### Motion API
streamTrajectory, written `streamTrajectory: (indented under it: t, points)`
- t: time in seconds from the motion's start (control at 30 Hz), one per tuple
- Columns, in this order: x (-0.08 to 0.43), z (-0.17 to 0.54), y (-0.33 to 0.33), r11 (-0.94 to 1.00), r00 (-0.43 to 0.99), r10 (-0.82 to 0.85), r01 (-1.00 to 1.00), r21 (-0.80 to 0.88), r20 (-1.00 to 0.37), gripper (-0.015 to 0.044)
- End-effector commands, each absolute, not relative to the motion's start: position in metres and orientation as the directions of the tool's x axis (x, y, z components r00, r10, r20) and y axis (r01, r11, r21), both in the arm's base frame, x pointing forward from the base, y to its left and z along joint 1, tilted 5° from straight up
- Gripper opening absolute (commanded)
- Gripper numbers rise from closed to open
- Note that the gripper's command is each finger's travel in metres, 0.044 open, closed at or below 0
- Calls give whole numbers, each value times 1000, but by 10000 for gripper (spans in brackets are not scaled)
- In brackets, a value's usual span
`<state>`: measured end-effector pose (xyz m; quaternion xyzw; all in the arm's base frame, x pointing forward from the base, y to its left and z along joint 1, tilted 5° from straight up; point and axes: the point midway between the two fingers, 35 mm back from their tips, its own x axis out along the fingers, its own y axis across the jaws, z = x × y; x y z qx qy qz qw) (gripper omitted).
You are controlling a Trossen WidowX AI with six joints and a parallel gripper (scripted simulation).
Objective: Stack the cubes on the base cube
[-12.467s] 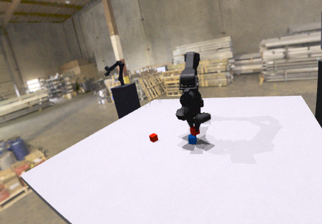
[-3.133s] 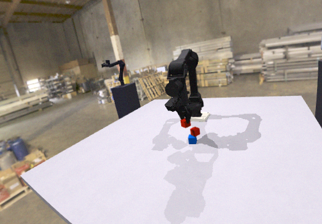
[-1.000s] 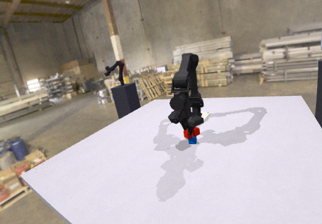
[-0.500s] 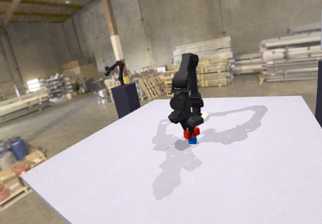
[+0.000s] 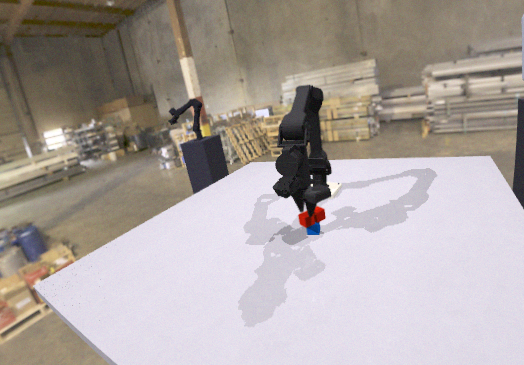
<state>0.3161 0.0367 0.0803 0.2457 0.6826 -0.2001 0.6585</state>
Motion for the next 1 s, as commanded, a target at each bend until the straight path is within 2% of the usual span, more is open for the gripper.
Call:
streamTrajectory:
  t: [0.0,0.97]
  points:
    - [318,88,36,801,0,73,596,59,-997,205]
    - [318,122,34,801,0,73,596,59,-997,205]
